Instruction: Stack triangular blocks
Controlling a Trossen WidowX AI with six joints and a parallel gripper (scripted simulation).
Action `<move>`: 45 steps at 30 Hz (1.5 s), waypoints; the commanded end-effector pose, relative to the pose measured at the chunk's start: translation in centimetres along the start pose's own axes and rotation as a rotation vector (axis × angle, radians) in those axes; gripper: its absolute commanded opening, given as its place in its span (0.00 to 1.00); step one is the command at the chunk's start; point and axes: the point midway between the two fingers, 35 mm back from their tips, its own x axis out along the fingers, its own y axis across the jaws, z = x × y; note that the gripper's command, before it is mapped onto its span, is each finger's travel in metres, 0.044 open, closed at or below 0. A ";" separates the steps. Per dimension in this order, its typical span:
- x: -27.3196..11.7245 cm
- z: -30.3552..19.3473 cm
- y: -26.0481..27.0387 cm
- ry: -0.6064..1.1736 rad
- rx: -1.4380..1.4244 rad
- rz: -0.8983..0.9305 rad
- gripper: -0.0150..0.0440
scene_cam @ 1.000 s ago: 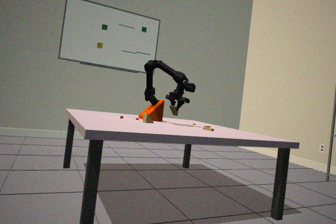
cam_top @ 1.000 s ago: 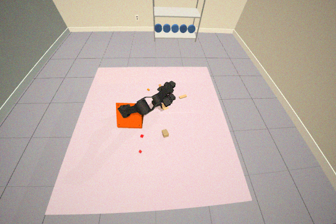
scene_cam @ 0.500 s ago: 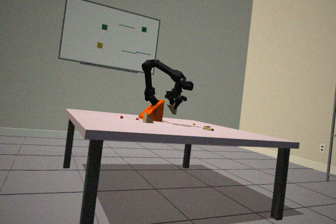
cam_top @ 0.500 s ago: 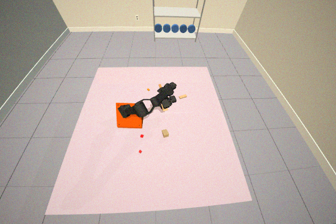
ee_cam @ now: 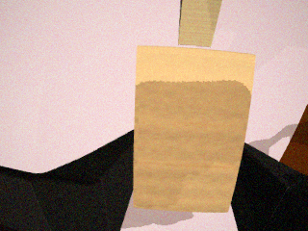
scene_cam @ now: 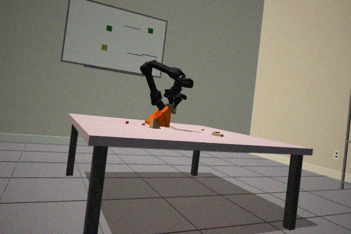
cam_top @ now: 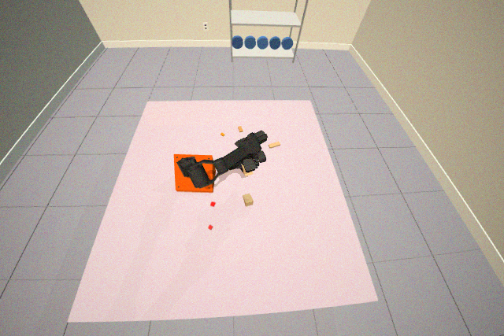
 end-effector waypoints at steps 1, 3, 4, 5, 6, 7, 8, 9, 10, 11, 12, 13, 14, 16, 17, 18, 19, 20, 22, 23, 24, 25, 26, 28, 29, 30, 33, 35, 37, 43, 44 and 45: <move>-0.4 1.6 -0.6 -0.005 -0.001 0.004 0.25; -0.6 2.5 -1.0 -0.005 -0.001 0.004 0.25; -0.7 2.9 -1.2 -0.006 -0.001 0.004 0.25; -0.8 3.3 -1.5 -0.006 -0.001 0.003 0.25; -0.9 3.8 -1.7 -0.007 -0.001 0.003 0.25; -0.9 4.2 -1.9 -0.007 -0.001 0.003 0.25; -1.0 4.5 -2.1 -0.008 -0.001 0.003 0.25; -1.0 4.5 -2.1 -0.008 -0.001 0.003 0.25; -1.1 4.5 -1.9 -0.008 -0.001 0.003 0.25; -1.1 4.5 -1.8 -0.008 -0.001 0.002 0.25; -1.1 4.4 -1.7 -0.008 -0.001 0.002 0.25; -1.1 4.4 -1.7 -0.007 -0.001 0.003 0.25; -0.8 4.5 -1.7 -0.006 -0.001 0.003 0.25; 0.0 4.6 -1.5 -0.003 -0.002 0.005 0.25; 0.5 4.7 -1.5 -0.002 -0.002 0.005 0.25; 1.0 4.8 -1.5 -0.001 -0.002 0.006 0.25; 1.4 4.9 -1.4 0.000 -0.002 0.007 0.25; 1.9 5.0 -1.4 0.001 -0.002 0.007 0.25; 2.8 5.2 -1.4 0.001 -0.002 0.007 0.25; 3.3 5.3 -1.4 0.000 -0.002 0.008 0.25; 3.8 5.4 -1.4 -0.001 -0.002 0.007 0.25; 4.2 5.6 -1.4 -0.002 -0.002 0.007 0.25; 4.7 5.7 -1.5 -0.003 -0.001 0.007 0.25; 5.6 6.0 -1.6 -0.006 -0.001 0.005 0.25; 6.0 6.1 -1.6 -0.008 0.000 0.004 0.25; 6.4 6.2 -1.7 -0.010 0.000 0.003 0.25; 6.7 6.3 -1.8 -0.012 0.000 0.002 0.25; 7.2 6.4 -1.8 -0.011 0.000 0.002 0.25; 8.0 6.6 -1.8 -0.011 0.000 0.003 0.25; 9.6 7.0 -2.1 -0.014 0.000 0.002 0.25; 9.6 7.1 -2.1 -0.014 0.002 -0.001 0.25; 9.6 7.1 -2.1 -0.014 0.002 -0.003 0.25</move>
